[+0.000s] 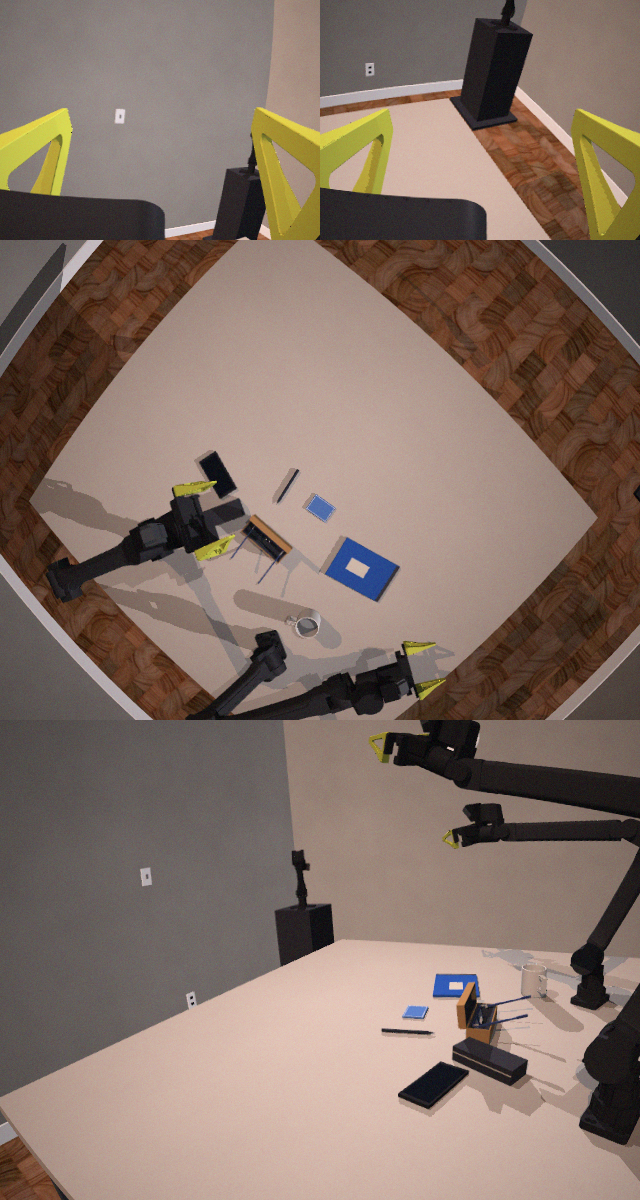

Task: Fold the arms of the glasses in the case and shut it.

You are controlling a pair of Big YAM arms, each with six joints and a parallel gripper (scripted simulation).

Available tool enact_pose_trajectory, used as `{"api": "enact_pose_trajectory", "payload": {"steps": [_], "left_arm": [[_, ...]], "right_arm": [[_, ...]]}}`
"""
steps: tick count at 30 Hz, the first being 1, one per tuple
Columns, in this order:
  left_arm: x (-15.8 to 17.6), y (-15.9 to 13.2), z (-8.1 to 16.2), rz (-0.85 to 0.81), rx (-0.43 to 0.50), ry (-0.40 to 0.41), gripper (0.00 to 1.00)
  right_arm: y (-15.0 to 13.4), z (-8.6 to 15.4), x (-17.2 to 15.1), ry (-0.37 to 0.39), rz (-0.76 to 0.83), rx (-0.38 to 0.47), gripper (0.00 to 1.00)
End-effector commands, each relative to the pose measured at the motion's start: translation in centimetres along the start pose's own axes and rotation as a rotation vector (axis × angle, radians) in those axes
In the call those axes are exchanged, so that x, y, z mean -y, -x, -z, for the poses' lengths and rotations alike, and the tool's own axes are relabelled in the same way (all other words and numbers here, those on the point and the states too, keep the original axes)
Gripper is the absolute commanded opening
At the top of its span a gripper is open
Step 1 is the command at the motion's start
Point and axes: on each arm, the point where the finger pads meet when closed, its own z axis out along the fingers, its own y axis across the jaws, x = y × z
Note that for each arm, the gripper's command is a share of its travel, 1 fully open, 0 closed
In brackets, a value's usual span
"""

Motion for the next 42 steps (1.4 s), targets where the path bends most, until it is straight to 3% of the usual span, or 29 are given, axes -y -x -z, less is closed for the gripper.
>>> {"api": "enact_pose_trajectory", "payload": {"steps": [1,3,14,16,18,19,21,25,27,31,33,34,36,42], "left_arm": [[-0.8,0.3,1.2,-0.044,-0.026,0.012,1.0],[-1.3,-1.9,2.1,-0.06,-0.082,0.019,1.0],[-3.7,-12.8,8.4,-0.143,-0.378,0.044,1.0],[-3.7,-12.8,8.4,-0.143,-0.378,0.044,1.0],[-3.9,-13.7,9.2,-0.146,-0.405,0.045,1.0],[-4.0,-14.2,9.6,-0.148,-0.421,0.046,1.0],[-4.3,-15.3,10.5,-0.152,-0.451,0.048,1.0],[-4.3,-15.2,10.2,-0.151,-0.448,0.048,1.0],[-4.6,-18.7,10.8,-0.13,-0.513,0.054,1.0],[-4.6,-18.6,10.7,-0.132,-0.511,0.055,1.0],[-4.6,-18.6,10.7,-0.132,-0.511,0.055,1.0],[-4.0,-16.5,10.0,-0.134,-0.466,0.045,1.0],[-4.2,-15.6,9.5,-0.136,-0.441,0.048,1.0],[-4.0,-15.1,9.2,-0.14,-0.437,0.046,1.0]], "right_arm": [[-1.1,-0.9,0.4,0.0,-0.058,-0.01,1.0],[1.5,0.9,1.7,-0.01,-0.086,0.053,1.0],[1.1,1.9,4.4,-0.01,-0.203,0.068,1.0],[1.1,1.9,4.4,-0.01,-0.203,0.068,1.0],[-1.5,0.5,3.7,0.006,-0.209,0.007,1.0],[-1.4,0.6,4.1,0.002,-0.213,0.015,1.0],[1.3,2.4,5.1,-0.007,-0.22,0.081,1.0],[2.1,2.5,5.2,-0.003,-0.217,0.09,1.0],[2.9,2.7,5.6,-0.014,-0.191,0.104,1.0],[1.0,1.1,4.9,-0.003,-0.192,0.064,0.96],[1.0,1.1,4.9,-0.003,-0.192,0.064,0.96],[1.4,1.5,4.8,0.001,-0.195,0.064,0.96],[0.7,0.9,4.5,0.005,-0.194,0.051,0.96],[0.9,0.9,3.9,0.017,-0.199,0.052,0.96]]}}
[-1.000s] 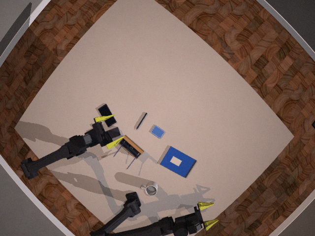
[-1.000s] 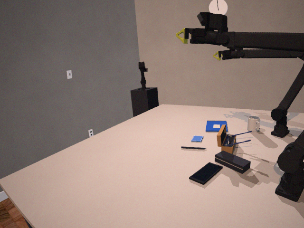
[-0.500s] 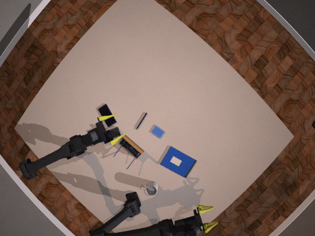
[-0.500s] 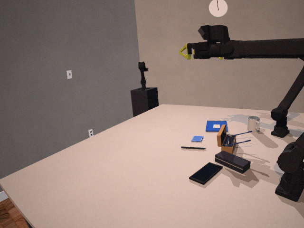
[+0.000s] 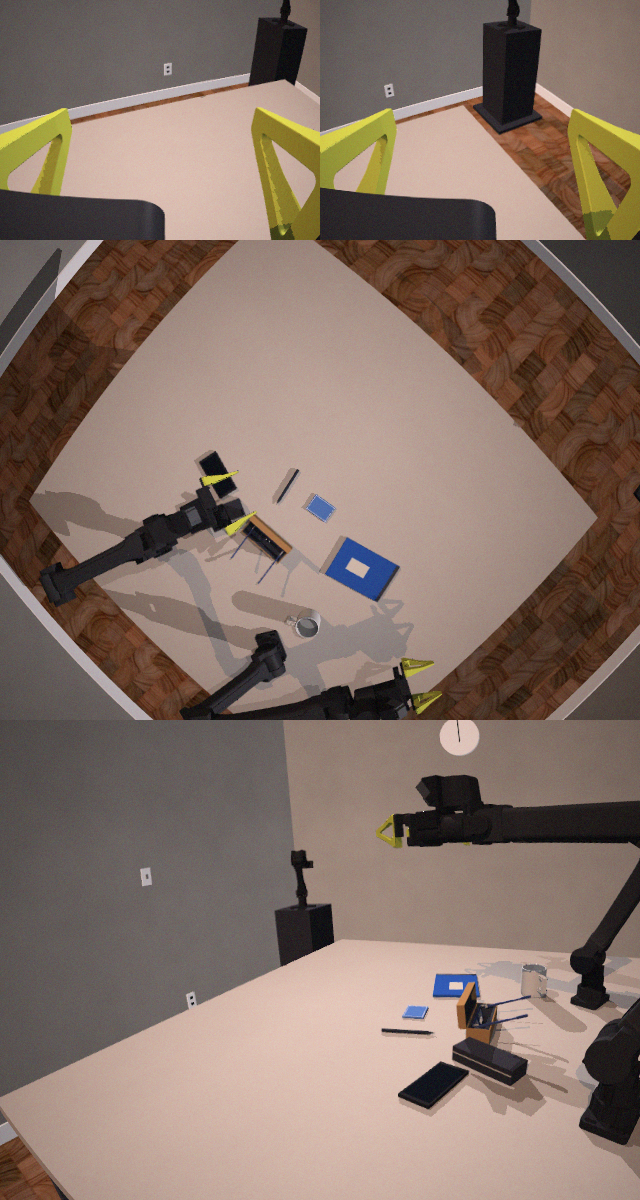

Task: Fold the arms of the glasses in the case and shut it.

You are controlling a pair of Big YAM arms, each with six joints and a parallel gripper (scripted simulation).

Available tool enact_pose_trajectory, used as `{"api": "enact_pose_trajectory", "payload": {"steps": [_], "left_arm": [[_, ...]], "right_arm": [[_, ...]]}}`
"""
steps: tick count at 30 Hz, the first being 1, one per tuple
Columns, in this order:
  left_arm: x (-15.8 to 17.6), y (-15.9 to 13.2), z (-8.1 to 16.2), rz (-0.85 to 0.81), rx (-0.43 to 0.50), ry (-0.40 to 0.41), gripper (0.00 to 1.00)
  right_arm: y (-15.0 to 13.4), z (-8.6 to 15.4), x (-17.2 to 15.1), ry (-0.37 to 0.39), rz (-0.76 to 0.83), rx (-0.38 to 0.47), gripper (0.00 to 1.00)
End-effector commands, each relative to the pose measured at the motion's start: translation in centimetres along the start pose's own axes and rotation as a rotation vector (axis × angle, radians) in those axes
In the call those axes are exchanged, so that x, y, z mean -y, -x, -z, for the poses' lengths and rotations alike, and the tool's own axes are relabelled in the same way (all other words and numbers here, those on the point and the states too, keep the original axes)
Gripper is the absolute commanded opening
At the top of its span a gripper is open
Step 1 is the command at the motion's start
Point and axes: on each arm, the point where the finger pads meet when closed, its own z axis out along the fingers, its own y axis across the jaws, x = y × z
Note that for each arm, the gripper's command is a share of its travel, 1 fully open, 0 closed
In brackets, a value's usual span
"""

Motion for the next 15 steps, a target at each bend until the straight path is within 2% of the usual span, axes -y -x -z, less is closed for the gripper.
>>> {"api": "enact_pose_trajectory", "payload": {"steps": [1,4,5,8,9,10,15], "left_arm": [[-0.4,3.7,-0.1,-0.004,0.064,0.007,1.0],[-0.4,3.7,-0.2,-0.006,0.067,0.007,1.0],[-0.4,3.7,-0.2,-0.006,0.067,0.007,1.0],[-0.4,3.7,-0.2,-0.006,0.067,0.007,1.0],[-0.2,3.0,0.0,-0.003,0.053,0.002,1.0],[-0.4,3.5,-0.2,-0.006,0.063,0.007,1.0],[-0.4,3.5,-0.2,-0.006,0.063,0.007,1.0]], "right_arm": [[1.6,-0.8,-0.7,0.012,-0.003,0.026,0.96],[1.6,-0.8,-0.5,0.009,-0.005,0.026,0.96],[-2.8,-1.2,-1.4,0.033,0.031,-0.069,0.96],[-3.1,-1.2,-1.8,0.043,0.049,-0.076,0.96],[-3.2,-1.3,-2.2,0.056,0.07,-0.082,0.96],[-3.6,-1.3,-2.6,0.068,0.091,-0.093,0.96],[-7.5,-1.1,-6.0,0.182,0.231,-0.179,0.96]]}}
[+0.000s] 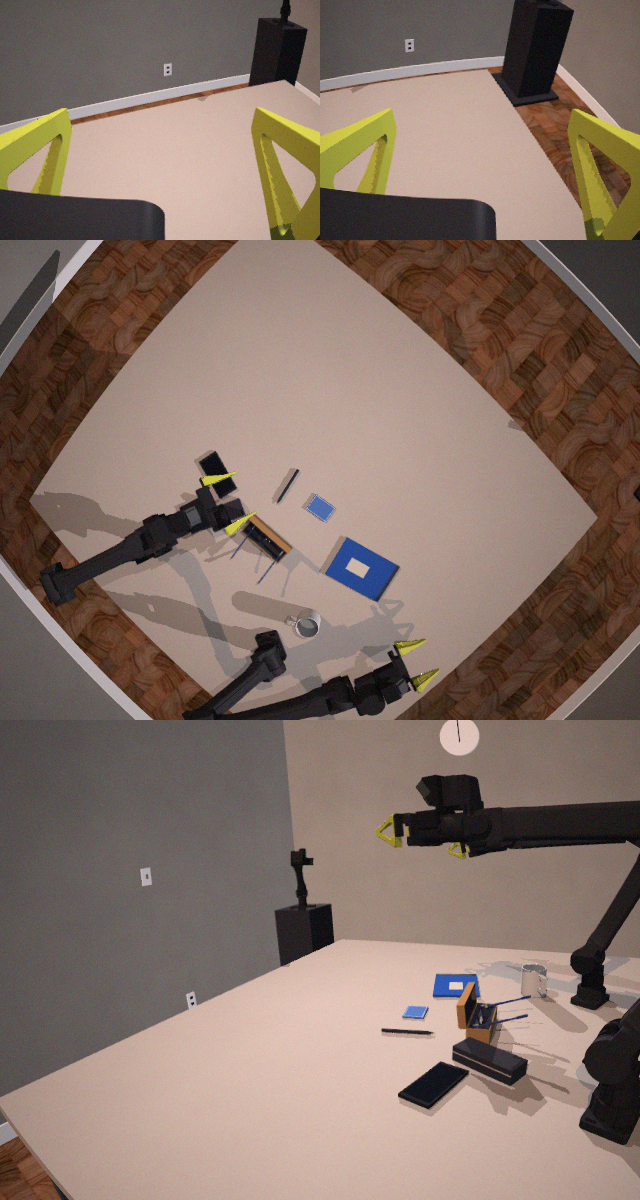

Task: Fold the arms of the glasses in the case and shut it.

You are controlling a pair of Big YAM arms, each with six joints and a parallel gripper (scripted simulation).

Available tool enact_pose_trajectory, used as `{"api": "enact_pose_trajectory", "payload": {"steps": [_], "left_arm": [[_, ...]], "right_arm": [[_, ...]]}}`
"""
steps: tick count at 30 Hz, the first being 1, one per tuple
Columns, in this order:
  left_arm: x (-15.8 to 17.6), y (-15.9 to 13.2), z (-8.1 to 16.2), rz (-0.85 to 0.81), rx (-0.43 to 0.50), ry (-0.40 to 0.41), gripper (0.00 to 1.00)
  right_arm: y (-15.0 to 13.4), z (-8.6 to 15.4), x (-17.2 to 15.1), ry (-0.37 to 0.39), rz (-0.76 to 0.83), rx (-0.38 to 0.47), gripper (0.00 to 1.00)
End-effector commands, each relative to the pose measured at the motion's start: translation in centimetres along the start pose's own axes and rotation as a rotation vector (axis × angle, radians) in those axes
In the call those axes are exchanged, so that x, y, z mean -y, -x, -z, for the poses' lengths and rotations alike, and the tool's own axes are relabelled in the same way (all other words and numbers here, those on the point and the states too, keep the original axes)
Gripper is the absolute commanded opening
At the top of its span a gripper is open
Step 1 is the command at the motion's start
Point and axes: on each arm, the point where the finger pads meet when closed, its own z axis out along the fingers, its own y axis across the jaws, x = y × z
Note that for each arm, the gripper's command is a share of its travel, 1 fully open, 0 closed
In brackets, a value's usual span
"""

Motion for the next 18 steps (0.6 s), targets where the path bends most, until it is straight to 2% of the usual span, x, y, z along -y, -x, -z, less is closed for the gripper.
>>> {"api": "enact_pose_trajectory", "payload": {"steps": [1,8,11,13,18], "left_arm": [[-0.4,3.4,-0.2,-0.006,0.062,0.007,1.0],[-0.4,3.4,-0.2,-0.006,0.062,0.007,1.0],[-0.4,3.4,-0.2,-0.006,0.062,0.007,1.0],[-0.4,3.4,-0.2,-0.006,0.062,0.007,1.0],[-0.4,3.4,-0.2,-0.006,0.062,0.007,1.0]], "right_arm": [[-2.8,-1.4,-3.1,0.078,0.135,-0.086,0.96],[-8.9,-1.5,-9.1,0.273,0.291,-0.21,0.96],[-8.2,-1.7,-9.6,0.291,0.314,-0.201,0.96],[-11.2,-0.9,-11.5,0.358,0.352,-0.247,0.96],[-15.8,0.3,-15.9,0.524,0.461,-0.319,0.96]]}}
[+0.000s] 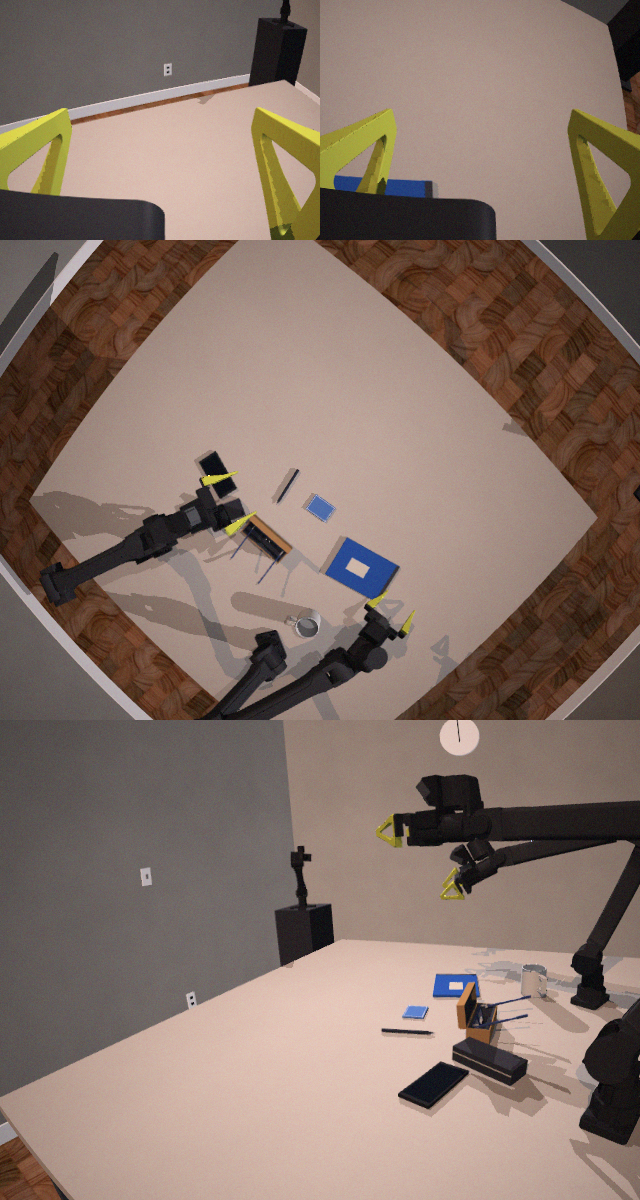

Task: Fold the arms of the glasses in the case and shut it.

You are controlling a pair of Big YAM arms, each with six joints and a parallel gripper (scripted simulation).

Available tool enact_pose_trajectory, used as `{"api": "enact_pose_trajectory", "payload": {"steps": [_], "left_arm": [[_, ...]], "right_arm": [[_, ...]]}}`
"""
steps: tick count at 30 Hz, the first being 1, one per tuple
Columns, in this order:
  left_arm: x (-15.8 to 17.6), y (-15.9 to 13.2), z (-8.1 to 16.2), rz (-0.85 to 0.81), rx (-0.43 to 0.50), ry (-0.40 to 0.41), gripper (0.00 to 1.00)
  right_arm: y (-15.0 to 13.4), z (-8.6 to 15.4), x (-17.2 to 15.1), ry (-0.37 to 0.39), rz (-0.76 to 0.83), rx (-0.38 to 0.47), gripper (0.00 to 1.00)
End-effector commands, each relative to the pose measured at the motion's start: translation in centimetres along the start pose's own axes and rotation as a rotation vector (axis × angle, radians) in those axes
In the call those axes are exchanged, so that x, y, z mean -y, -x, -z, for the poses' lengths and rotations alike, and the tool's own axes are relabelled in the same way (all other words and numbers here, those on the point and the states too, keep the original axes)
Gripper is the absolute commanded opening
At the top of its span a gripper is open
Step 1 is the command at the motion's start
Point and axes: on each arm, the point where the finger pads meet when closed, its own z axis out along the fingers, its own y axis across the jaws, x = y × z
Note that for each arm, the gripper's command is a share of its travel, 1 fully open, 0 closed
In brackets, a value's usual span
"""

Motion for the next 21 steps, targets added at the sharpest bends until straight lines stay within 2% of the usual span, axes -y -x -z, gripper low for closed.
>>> {"api": "enact_pose_trajectory", "payload": {"steps": [1,7,9,11,12,21], "left_arm": [[-0.4,3.4,-0.2,-0.006,0.062,0.007,1.0],[-0.4,3.4,-0.2,-0.006,0.062,0.007,1.0],[-0.4,3.4,-0.2,-0.006,0.062,0.007,1.0],[-0.4,3.4,-0.2,-0.006,0.062,0.007,1.0],[-0.4,3.4,-0.2,-0.006,0.062,0.007,1.0],[-0.4,3.4,-0.2,-0.006,0.062,0.007,1.0]], "right_arm": [[-2.4,-2.2,-4.2,0.119,0.132,-0.077,0.96],[-5.4,-3.0,-10.5,0.313,0.267,-0.125,0.96],[-5.4,-3.0,-10.5,0.313,0.267,-0.125,0.96],[-3.9,-3.0,-11.3,0.35,0.317,-0.098,0.96],[-6.5,-2.8,-13.2,0.401,0.329,-0.131,0.96],[-11.3,-1.4,-22.2,0.709,0.508,-0.155,0.96]]}}
